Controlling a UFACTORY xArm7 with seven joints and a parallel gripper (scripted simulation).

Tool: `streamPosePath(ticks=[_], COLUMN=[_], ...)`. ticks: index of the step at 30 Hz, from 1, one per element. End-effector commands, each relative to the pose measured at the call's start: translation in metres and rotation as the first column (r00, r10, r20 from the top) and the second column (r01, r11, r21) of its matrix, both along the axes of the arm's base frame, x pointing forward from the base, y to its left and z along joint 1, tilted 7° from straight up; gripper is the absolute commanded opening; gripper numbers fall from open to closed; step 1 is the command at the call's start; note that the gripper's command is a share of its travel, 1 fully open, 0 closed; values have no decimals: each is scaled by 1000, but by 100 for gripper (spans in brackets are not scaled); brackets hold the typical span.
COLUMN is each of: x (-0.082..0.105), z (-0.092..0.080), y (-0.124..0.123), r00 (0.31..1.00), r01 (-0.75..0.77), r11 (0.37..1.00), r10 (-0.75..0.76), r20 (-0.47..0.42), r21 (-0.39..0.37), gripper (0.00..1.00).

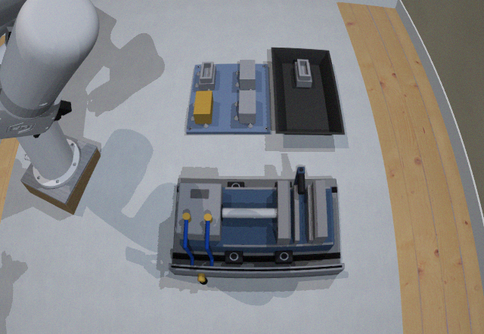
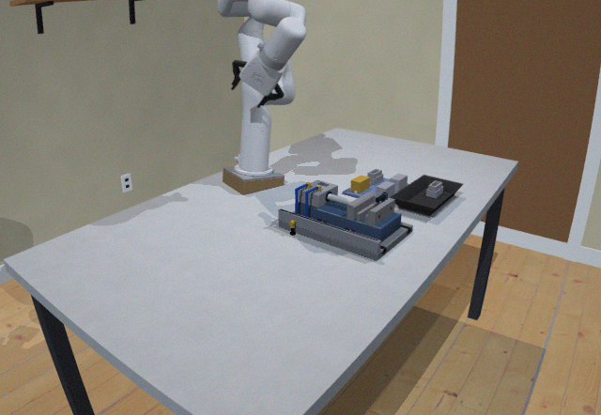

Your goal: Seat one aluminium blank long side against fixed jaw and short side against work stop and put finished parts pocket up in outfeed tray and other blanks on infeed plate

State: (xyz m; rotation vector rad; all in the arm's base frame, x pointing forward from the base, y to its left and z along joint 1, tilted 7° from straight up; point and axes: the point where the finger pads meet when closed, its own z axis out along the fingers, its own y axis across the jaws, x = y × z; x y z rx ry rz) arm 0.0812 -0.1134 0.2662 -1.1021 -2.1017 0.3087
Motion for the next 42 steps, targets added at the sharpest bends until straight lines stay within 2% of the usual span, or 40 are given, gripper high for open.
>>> streamPosePath(ticks=[1, 18, 20, 22, 24, 30, 32, 34, 35, 42], x=[1, 1, 6, 23, 49, 97, 113, 113, 135, 181], z=[1, 1, -2, -9, -20, -38, -43, -43, -51, -65], y=[0, 0, 1, 6, 17, 41, 51, 51, 67, 107], r00=[1000, 1000, 1000, 999, 993, 971, 960, 960, 940, 881], r01=[0, 0, 2, 8, 26, 77, 101, 101, 138, 233], r11=[1000, 1000, 1000, 999, 995, 984, 979, 979, 972, 954], r10=[0, 0, -1, -6, -14, -38, -49, -49, -68, -124], r20=[3, 3, 15, 53, 117, 235, 277, 277, 335, 458], r21=[-1, -2, -13, -47, -96, -160, -175, -175, -189, -190], gripper=[100, 100, 100, 100, 100, 100, 100, 100, 100, 100])
